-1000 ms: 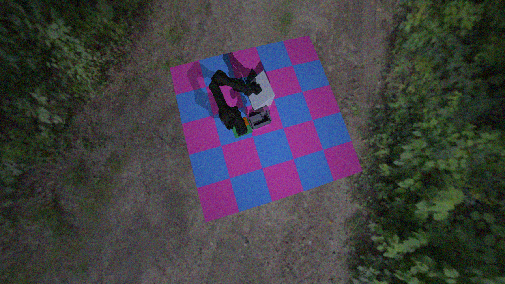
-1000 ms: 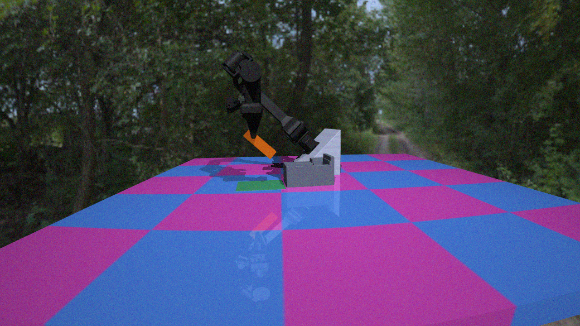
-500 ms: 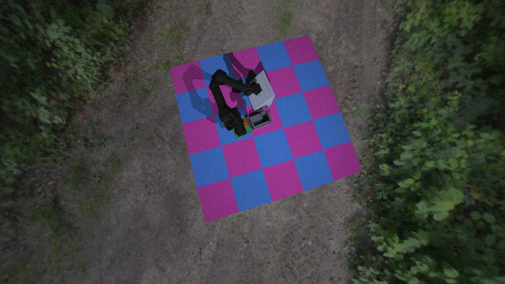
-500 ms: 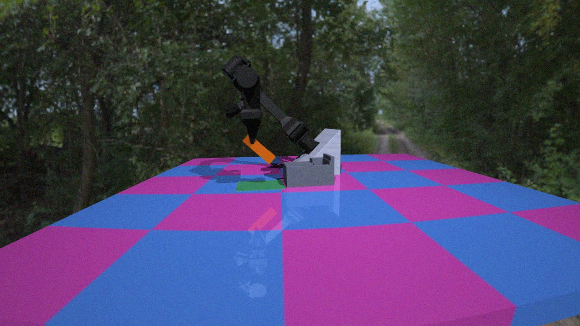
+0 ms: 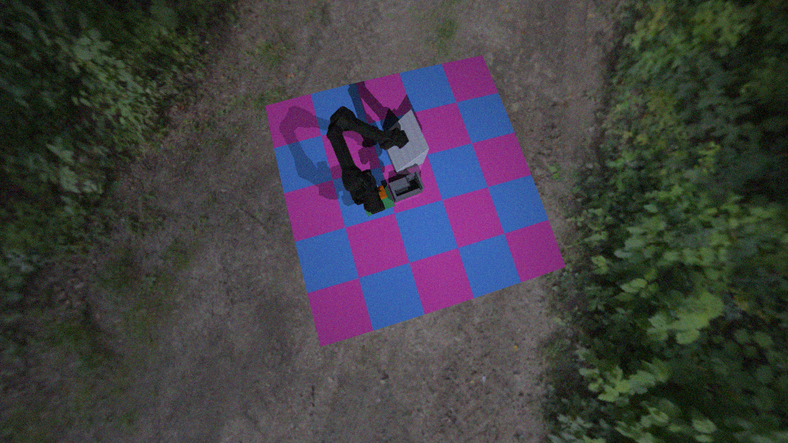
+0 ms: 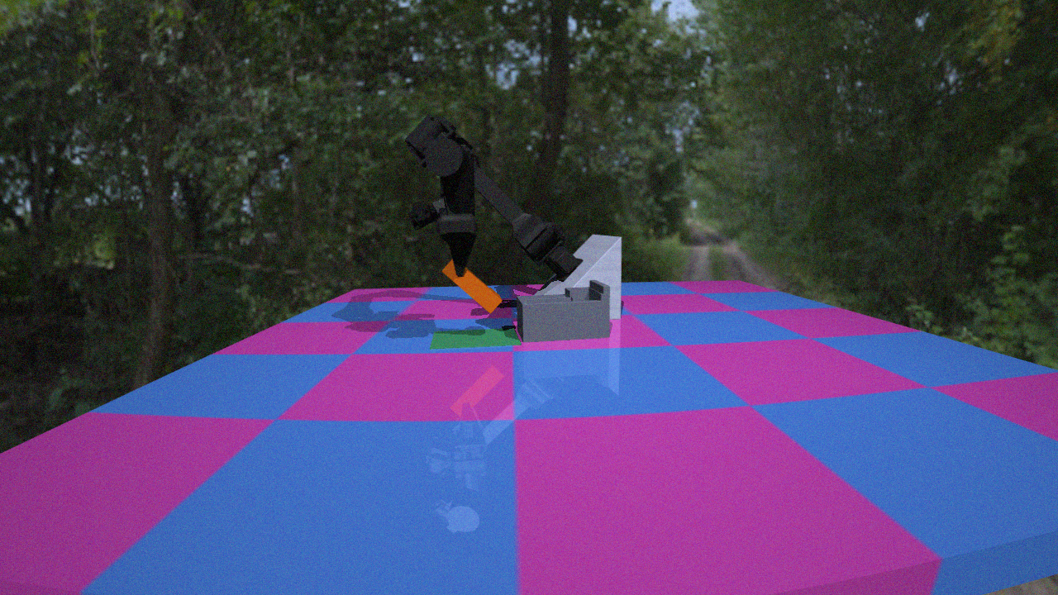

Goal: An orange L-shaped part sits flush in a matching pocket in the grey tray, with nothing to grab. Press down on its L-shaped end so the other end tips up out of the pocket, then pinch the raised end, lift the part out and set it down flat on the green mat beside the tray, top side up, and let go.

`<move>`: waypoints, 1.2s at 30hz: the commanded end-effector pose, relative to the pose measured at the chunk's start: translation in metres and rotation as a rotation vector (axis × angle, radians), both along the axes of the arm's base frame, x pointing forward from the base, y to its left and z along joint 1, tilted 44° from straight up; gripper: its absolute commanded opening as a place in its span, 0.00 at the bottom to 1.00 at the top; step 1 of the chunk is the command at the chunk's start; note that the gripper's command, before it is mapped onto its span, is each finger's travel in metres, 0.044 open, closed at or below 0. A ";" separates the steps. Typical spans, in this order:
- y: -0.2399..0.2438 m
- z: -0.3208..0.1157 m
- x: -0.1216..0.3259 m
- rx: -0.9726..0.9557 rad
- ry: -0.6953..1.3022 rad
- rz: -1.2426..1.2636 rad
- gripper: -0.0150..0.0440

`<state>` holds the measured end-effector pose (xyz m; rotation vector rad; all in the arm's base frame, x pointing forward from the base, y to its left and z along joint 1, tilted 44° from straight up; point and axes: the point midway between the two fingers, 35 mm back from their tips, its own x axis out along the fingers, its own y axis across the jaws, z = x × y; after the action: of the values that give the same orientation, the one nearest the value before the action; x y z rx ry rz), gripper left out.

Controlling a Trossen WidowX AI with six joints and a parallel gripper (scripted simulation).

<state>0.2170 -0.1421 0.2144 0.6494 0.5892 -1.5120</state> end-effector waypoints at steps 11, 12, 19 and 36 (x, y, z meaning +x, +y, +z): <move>-0.015 -0.017 -0.001 0.004 0.005 0.003 0.25; -0.016 -0.018 -0.001 0.004 0.005 0.003 0.25; -0.024 -0.025 -0.001 0.003 0.004 0.003 0.25; -0.029 -0.029 -0.002 -0.004 0.003 -0.002 0.30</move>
<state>0.2147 -0.1714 0.1849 0.6451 0.5886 -1.5164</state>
